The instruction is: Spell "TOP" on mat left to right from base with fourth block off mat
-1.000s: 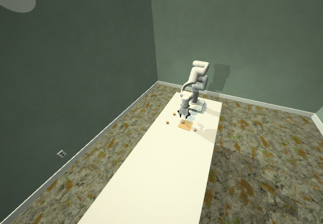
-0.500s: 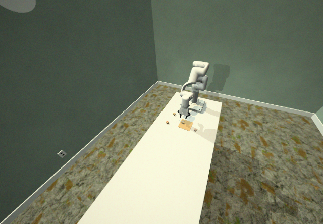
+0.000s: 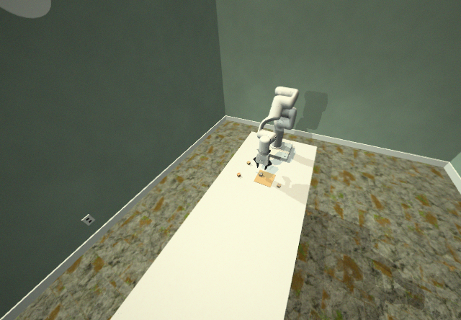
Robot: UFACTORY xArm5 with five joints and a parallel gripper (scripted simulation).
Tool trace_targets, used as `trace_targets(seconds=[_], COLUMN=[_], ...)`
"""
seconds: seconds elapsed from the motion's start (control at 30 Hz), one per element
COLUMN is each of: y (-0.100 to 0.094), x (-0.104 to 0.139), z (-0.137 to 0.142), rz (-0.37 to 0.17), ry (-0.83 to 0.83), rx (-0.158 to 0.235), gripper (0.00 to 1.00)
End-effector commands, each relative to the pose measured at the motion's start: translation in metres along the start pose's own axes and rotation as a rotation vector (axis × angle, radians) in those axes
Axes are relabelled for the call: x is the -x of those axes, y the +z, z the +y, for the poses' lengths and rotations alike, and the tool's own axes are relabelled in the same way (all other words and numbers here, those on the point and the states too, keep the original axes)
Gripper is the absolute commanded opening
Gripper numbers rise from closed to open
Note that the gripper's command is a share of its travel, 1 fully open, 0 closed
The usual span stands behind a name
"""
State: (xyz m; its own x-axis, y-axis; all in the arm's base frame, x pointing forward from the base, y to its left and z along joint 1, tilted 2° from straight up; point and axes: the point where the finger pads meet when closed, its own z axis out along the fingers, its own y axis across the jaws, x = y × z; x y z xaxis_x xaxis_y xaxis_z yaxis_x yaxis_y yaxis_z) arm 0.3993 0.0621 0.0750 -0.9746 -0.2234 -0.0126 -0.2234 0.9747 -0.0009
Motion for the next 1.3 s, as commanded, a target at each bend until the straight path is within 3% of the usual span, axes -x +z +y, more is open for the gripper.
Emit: trace_targets(seconds=[0.0,0.8,1.27], y=[-0.001,0.012,0.034], x=[0.001,0.001,0.001], z=[0.0,0.001,0.001], rz=[-0.003,-0.004,-0.004], ry=[0.0,0.0,0.0], rx=[0.0,0.0,0.0], gripper=[0.63,0.63,0.63])
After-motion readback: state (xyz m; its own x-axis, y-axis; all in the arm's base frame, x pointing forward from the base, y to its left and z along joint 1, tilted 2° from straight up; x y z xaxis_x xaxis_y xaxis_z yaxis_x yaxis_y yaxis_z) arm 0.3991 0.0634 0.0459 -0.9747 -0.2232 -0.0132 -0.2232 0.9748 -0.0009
